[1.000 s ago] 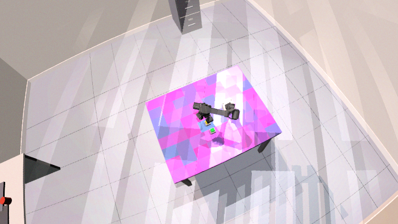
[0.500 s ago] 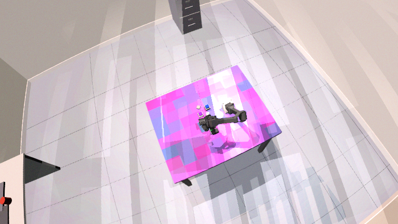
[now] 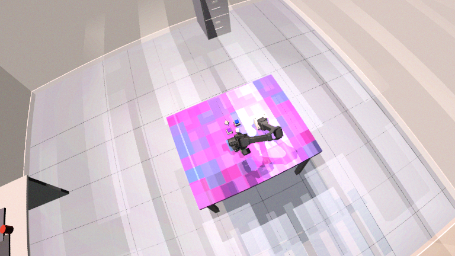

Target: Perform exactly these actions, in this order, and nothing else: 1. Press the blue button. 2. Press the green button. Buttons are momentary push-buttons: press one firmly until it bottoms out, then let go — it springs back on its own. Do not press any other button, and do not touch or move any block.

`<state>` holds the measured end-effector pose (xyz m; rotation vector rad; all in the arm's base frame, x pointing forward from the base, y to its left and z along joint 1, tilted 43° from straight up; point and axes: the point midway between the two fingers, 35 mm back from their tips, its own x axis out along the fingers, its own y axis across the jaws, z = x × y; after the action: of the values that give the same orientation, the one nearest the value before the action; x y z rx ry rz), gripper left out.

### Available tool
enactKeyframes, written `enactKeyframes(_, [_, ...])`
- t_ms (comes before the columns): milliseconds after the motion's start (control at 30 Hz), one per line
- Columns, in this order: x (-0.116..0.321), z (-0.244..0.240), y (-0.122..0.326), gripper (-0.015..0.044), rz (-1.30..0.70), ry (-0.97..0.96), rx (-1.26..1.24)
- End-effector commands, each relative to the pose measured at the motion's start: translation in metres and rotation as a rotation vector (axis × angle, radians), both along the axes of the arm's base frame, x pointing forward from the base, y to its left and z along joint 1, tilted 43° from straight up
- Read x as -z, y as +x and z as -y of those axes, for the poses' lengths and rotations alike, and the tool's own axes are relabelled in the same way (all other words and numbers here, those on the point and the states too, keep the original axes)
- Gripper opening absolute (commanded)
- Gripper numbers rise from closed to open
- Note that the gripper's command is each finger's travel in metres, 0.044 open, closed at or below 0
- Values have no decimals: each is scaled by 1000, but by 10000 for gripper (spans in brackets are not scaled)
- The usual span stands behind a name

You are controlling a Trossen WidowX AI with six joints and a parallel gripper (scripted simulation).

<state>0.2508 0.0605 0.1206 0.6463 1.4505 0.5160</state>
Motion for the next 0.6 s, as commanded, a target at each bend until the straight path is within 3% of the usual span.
enactKeyframes(0, [4,-6,-1,20,-1,5,-1])
enactKeyframes(567, [13,-14,-1,20,-1,6,-1])
